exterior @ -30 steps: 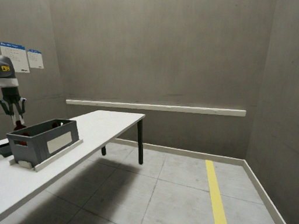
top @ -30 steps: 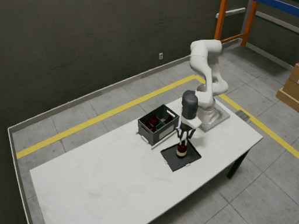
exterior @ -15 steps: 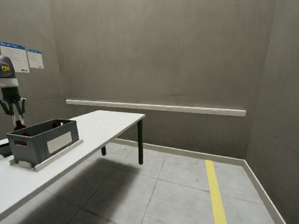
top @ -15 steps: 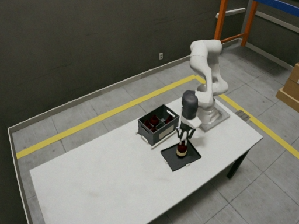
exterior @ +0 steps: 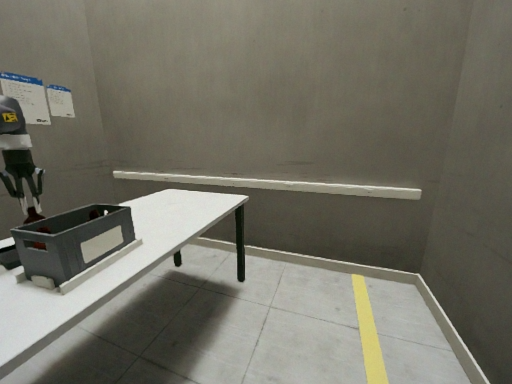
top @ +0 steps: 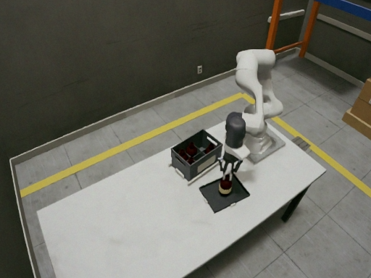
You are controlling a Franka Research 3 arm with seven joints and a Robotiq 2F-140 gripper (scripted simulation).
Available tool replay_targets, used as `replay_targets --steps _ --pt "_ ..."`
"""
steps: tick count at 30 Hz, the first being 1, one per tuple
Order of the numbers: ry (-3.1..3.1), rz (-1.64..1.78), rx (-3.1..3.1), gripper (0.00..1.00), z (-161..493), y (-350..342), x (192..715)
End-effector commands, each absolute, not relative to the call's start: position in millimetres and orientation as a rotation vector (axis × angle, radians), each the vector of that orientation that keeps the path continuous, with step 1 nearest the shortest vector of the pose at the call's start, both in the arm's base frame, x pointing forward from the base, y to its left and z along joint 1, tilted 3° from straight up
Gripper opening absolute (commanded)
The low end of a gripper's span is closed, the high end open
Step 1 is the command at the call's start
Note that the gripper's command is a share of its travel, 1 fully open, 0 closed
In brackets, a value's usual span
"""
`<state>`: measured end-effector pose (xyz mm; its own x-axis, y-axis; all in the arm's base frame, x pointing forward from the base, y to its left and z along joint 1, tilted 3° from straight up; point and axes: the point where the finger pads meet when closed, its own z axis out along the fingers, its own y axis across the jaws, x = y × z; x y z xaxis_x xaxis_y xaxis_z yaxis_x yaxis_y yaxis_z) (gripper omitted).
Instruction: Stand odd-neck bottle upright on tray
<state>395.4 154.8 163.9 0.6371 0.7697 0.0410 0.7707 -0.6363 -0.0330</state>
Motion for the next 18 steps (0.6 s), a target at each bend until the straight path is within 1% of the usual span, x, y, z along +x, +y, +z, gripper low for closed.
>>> replay_targets --steps 1,18 --pt "-1.327 -0.042 -2.797 0.1 163.2 154.9 397.0" --pt "-1.327 -0.042 -2.797 0.1 157.1 155.1 397.2"
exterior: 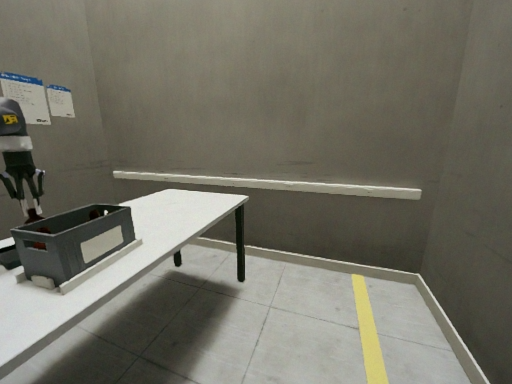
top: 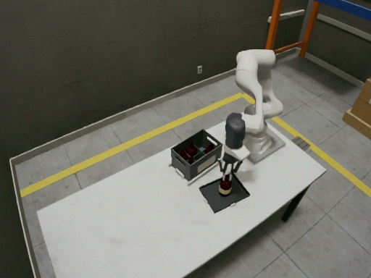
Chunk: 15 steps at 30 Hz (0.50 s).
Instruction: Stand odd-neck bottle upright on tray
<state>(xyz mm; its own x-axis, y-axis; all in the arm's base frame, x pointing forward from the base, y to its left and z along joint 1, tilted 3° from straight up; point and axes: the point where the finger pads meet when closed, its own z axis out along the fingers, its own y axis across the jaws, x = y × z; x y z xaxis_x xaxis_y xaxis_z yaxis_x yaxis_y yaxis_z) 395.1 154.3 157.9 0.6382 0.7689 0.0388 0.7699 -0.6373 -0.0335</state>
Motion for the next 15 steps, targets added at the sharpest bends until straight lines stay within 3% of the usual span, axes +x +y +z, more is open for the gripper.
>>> replay_targets --steps 1,15 --pt "-1.327 -0.042 -2.797 0.1 157.1 155.1 397.2" --pt "-1.327 -0.042 -2.797 0.1 150.9 155.3 397.4"
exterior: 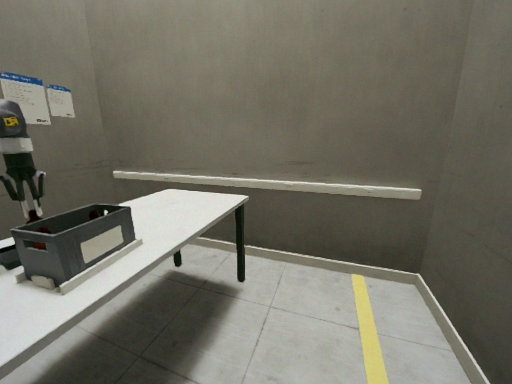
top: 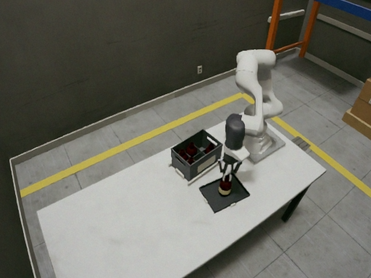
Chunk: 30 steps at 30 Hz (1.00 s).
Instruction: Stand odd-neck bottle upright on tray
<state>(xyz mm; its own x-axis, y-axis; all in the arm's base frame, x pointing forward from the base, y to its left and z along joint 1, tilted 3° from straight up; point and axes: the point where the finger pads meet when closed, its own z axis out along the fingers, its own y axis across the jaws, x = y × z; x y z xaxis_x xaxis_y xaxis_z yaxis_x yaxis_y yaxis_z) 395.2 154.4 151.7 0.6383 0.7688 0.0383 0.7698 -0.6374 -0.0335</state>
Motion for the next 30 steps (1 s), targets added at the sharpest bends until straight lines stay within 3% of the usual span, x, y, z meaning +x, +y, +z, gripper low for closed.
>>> replay_targets --steps 1,30 --pt "-1.327 -0.042 -2.797 0.1 150.5 155.3 397.4" --pt "-1.327 -0.042 -2.797 0.1 146.5 155.4 397.6"
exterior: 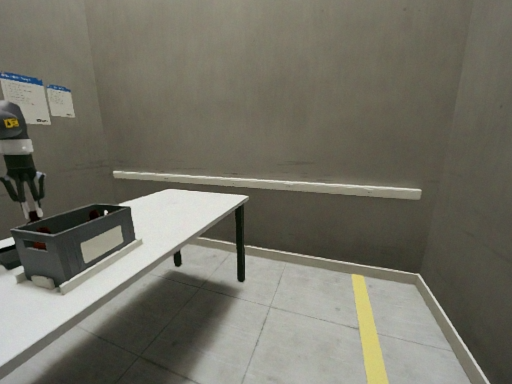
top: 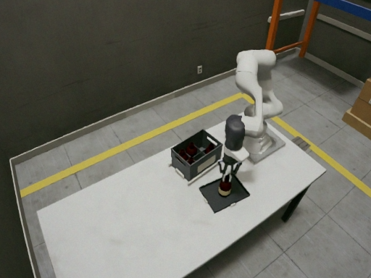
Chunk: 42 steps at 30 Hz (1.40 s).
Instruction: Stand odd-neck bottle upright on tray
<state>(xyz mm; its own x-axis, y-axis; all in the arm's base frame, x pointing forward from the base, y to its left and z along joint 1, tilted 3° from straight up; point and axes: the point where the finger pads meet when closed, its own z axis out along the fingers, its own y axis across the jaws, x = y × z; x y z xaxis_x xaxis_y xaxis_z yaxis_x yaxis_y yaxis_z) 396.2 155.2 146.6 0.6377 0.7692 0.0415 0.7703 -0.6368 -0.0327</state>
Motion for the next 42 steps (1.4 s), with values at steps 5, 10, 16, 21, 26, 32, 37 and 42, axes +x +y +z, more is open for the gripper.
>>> replay_targets --steps 5,10,16,21,26,32,37,42 --pt "-1.327 -0.042 -2.797 0.1 146.5 155.4 397.6" --pt "-1.327 -0.042 -2.797 0.1 146.5 155.4 397.6" --pt "-1.327 -0.042 -2.797 0.1 146.5 155.4 397.6" --pt "-1.327 -0.042 -2.797 0.1 146.5 155.4 397.6" --pt "-1.327 -0.042 -2.797 0.1 146.5 155.4 397.6" --pt "-1.327 -0.042 -2.797 0.1 146.5 155.4 397.6" --pt "-1.327 -0.042 -2.797 1.0 146.5 155.4 397.6" --pt "-1.327 -0.042 -2.797 1.0 146.5 155.4 397.6"
